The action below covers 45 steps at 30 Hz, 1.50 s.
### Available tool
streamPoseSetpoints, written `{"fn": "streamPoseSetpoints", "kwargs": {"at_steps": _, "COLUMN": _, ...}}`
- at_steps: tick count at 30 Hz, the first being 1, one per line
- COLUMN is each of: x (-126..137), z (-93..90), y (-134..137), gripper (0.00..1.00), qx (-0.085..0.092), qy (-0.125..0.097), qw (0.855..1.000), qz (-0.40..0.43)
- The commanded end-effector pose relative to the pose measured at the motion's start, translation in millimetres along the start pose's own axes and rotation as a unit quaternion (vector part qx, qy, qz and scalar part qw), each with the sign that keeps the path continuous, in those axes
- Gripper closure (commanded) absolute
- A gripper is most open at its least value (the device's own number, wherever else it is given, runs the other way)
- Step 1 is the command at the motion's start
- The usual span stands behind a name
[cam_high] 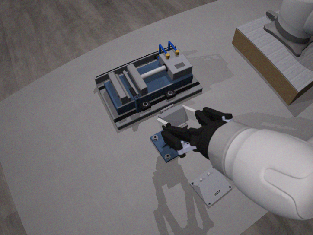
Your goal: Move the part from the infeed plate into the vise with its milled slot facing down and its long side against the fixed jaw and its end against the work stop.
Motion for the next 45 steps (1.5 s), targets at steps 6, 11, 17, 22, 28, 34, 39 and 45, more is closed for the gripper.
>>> {"fn": "streamPoseSetpoints", "kwargs": {"at_steps": 6, "x": 0.9, "z": 4.4, "y": 1.1, "gripper": 1.00, "qx": 0.002, "qy": 0.000, "qw": 1.000, "qz": -0.001}}
{"fn": "streamPoseSetpoints", "kwargs": {"at_steps": 11, "x": 2.4, "z": 5.7, "y": 0.3, "gripper": 1.00, "qx": 0.002, "qy": 0.000, "qw": 1.000, "qz": -0.001}}
{"fn": "streamPoseSetpoints", "kwargs": {"at_steps": 17, "x": 4.1, "z": 7.5, "y": 0.6, "gripper": 1.00, "qx": 0.002, "qy": 0.000, "qw": 1.000, "qz": -0.001}}
{"fn": "streamPoseSetpoints", "kwargs": {"at_steps": 22, "x": 6.4, "z": 9.8, "y": 1.0, "gripper": 1.00, "qx": 0.002, "qy": 0.000, "qw": 1.000, "qz": -0.001}}
{"fn": "streamPoseSetpoints", "kwargs": {"at_steps": 28, "x": 9.3, "z": 12.7, "y": 1.4, "gripper": 1.00, "qx": 0.002, "qy": 0.000, "qw": 1.000, "qz": -0.001}}
{"fn": "streamPoseSetpoints", "kwargs": {"at_steps": 34, "x": 11.1, "z": 14.6, "y": 1.7, "gripper": 1.00, "qx": 0.002, "qy": 0.000, "qw": 1.000, "qz": -0.001}}
{"fn": "streamPoseSetpoints", "kwargs": {"at_steps": 39, "x": 13.4, "z": 16.9, "y": 2.0, "gripper": 1.00, "qx": 0.002, "qy": 0.000, "qw": 1.000, "qz": -0.001}}
{"fn": "streamPoseSetpoints", "kwargs": {"at_steps": 45, "x": 15.7, "z": 19.2, "y": 2.4, "gripper": 1.00, "qx": 0.002, "qy": 0.000, "qw": 1.000, "qz": -0.001}}
Point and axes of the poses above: the point where the finger pads meet when closed, its own z axis back along the fingers, its own y axis across the jaws, x = y × z, the point moved 7 cm from there along z, back along the fingers, and after that the axes turned 9 degrees about -z, right-handed, at the moved point
